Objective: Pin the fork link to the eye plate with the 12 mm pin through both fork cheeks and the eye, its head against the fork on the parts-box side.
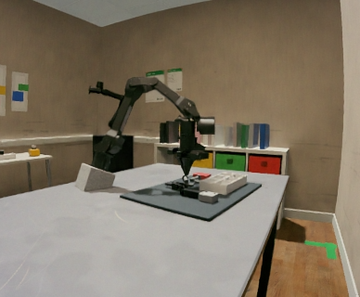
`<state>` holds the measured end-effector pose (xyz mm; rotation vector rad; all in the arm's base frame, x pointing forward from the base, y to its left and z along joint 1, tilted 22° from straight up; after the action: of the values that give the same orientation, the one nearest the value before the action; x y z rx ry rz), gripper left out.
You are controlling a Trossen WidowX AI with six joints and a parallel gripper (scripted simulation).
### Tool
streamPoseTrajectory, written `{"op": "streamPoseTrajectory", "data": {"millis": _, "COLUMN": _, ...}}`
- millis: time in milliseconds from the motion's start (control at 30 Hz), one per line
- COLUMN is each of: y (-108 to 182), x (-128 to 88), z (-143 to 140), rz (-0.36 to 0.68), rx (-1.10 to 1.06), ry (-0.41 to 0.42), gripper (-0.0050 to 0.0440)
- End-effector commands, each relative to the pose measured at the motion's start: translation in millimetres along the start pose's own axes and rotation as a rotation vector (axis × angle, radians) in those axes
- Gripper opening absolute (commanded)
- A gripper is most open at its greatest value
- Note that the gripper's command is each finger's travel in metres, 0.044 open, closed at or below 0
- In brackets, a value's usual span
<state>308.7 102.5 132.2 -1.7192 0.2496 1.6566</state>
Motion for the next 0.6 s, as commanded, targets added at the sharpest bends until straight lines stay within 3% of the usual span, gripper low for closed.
{"op": "streamPoseTrajectory", "data": {"millis": 0, "y": -6.8, "x": -6.8, "z": -3.1, "rz": -0.021, "rx": 0.005, "ry": 0.022, "gripper": -0.005}}
{"op": "streamPoseTrajectory", "data": {"millis": 67, "y": -6.8, "x": -6.8, "z": -3.1, "rz": -0.021, "rx": 0.005, "ry": 0.022, "gripper": -0.005}}
{"op": "streamPoseTrajectory", "data": {"millis": 100, "y": -6.6, "x": -6.5, "z": -2.9, "rz": -0.02, "rx": 0.003, "ry": 0.021, "gripper": 0.014}}
{"op": "streamPoseTrajectory", "data": {"millis": 567, "y": -6.6, "x": -6.5, "z": -2.9, "rz": -0.02, "rx": 0.002, "ry": 0.021, "gripper": 0.014}}
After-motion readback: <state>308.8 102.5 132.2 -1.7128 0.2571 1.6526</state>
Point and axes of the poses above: the point midway between the two fingers, 35 mm back from their tips, its own x axis out along the fingers, its own z axis across the jaws, y = z × x, the point moved 2 cm from there along -x, back along the fingers, and after that the axes turned 9 degrees about x, right-handed, at the moved point
